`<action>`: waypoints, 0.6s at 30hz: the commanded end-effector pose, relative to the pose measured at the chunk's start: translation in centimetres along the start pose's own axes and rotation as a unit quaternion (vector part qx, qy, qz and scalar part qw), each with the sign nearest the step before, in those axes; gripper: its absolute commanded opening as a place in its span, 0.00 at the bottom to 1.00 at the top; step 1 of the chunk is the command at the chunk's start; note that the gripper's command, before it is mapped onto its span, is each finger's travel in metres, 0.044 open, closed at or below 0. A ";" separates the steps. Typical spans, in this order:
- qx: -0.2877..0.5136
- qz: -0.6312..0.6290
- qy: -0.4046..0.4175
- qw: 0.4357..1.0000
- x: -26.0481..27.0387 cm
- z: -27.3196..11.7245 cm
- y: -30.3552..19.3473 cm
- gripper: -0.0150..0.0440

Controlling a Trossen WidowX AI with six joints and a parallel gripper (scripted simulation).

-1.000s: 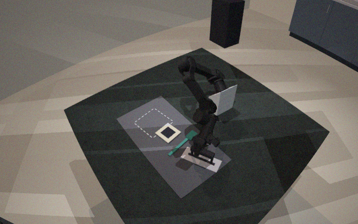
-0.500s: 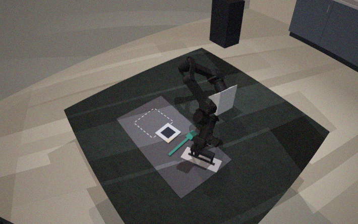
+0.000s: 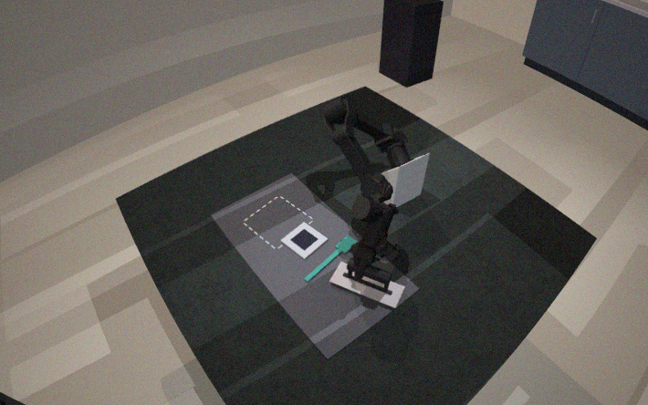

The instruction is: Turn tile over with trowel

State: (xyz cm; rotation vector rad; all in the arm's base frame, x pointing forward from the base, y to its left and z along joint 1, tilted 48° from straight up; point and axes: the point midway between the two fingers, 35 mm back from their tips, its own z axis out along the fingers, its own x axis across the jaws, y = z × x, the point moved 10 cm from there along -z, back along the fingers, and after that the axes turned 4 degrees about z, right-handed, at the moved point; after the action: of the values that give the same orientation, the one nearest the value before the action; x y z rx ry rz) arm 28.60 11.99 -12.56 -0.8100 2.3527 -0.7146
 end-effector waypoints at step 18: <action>0.006 0.014 -0.016 1.000 -3.3 -2.8 -0.3 0.25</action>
State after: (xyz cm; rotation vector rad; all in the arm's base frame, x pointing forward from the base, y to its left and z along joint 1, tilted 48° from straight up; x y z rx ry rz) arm 28.92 14.77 -9.88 -0.8030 2.3365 -0.7084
